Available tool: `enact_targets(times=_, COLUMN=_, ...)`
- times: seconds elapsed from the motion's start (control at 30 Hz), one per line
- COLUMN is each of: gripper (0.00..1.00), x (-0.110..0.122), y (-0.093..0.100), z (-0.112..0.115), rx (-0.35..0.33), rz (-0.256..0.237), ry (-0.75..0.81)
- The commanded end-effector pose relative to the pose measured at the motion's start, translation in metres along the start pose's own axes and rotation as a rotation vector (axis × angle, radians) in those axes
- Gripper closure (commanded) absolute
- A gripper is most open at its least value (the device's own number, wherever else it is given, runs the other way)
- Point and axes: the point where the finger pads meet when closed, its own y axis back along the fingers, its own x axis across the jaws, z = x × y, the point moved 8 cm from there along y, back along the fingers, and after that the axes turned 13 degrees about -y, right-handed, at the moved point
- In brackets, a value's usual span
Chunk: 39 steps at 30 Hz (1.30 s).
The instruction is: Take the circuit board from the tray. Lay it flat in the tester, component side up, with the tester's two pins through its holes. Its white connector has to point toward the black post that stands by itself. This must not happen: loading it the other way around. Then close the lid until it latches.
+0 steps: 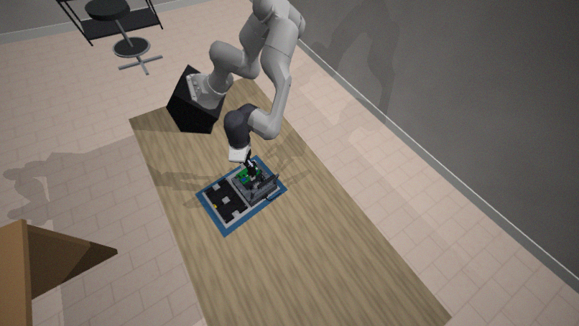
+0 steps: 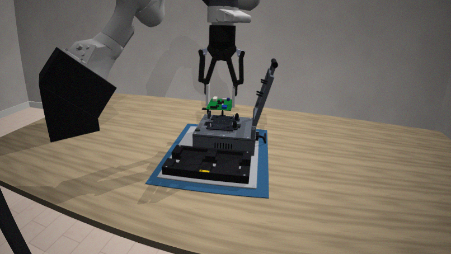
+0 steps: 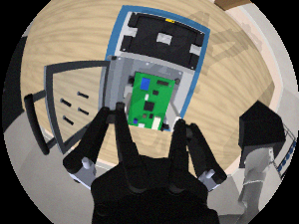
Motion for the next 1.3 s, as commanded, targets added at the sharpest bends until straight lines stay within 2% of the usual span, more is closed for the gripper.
enact_targets(times=0.0, gripper=0.54, x=-0.0006, y=-0.0001, z=0.0053, rx=0.005, rz=0.003, ry=-0.031)
enact_targets(times=1.27, gripper=0.54, x=-0.0013, y=0.0003, z=0.0112, rx=0.005, rz=0.003, ry=-0.031)
